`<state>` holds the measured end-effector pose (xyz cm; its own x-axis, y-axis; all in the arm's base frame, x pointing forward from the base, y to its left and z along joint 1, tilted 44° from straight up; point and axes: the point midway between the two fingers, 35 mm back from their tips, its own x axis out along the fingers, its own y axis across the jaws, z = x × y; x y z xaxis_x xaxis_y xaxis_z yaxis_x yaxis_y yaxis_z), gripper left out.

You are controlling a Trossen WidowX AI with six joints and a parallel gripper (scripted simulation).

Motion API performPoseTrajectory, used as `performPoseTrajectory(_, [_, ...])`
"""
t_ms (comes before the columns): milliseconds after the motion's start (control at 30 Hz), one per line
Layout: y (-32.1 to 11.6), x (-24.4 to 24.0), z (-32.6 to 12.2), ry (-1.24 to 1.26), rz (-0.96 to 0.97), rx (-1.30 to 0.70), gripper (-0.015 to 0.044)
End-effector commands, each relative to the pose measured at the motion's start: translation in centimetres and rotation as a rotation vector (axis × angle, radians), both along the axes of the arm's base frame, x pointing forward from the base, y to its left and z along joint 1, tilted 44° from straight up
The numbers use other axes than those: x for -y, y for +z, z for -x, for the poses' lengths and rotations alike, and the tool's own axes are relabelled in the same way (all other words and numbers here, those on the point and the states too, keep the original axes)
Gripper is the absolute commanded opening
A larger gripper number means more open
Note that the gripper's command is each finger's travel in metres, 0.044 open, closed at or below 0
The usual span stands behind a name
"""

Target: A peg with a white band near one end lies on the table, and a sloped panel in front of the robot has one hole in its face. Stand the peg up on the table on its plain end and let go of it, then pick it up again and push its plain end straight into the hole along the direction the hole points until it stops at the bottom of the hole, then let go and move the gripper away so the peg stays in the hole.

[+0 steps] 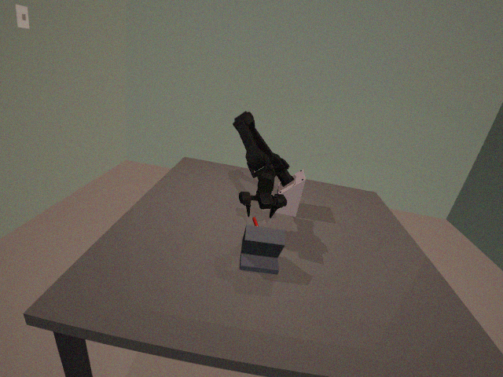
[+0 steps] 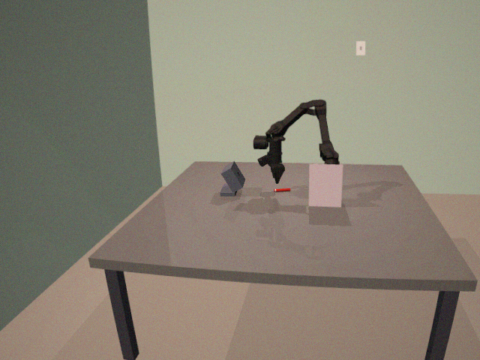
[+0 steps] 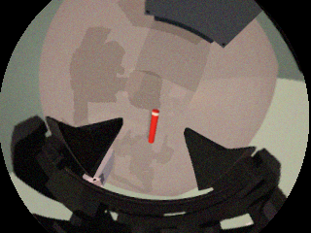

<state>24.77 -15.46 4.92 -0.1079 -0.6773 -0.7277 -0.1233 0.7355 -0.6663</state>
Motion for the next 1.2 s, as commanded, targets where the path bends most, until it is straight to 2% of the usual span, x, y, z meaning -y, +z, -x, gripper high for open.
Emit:
performPoseTrajectory(0, [-0.7,0.6,0.2,0.001,0.002,-0.010,0.0440])
performPoseTrajectory(967, [-3.7,3.6,1.1,0.001,0.008,-0.012,0.0440])
performPoseTrajectory(1167, [-3.7,3.6,1.1,0.001,0.008,-0.012,0.0282])
